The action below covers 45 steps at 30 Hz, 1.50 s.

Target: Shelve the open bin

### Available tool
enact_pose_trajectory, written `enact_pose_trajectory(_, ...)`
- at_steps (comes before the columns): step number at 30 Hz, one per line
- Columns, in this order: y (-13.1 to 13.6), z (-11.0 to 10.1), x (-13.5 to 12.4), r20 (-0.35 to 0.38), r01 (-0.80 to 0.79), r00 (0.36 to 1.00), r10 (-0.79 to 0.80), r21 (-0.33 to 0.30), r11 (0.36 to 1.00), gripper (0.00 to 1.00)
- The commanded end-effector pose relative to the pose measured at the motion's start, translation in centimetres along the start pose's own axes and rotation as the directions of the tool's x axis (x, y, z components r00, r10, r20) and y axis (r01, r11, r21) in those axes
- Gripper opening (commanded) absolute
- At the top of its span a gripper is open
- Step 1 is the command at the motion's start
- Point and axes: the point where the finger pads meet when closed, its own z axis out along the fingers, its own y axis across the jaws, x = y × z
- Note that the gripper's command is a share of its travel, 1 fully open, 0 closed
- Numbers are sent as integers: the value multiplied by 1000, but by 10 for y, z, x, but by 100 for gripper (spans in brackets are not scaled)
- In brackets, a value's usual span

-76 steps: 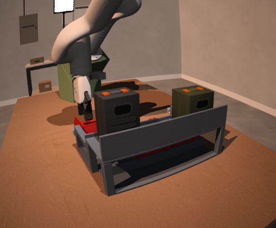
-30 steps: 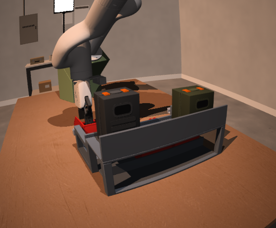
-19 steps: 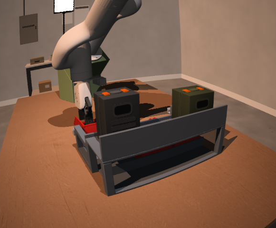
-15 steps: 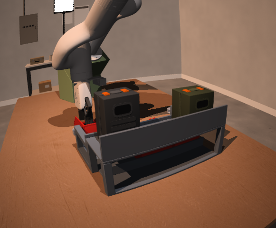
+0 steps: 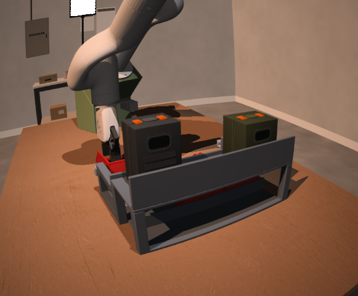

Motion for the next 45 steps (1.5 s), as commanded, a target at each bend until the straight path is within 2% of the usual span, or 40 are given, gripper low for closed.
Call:
enact_pose_trajectory(1,0,0,0,0,0,1000,0,0,1000,100)
enact_pose_trajectory(6,0,0,0,0,0,1000,0,0,1000,100)
enact_pose_trajectory(7,0,0,0,0,0,1000,0,0,1000,0)
enact_pose_trajectory(45,0,0,0,0,0,1000,0,-1,1000,0)
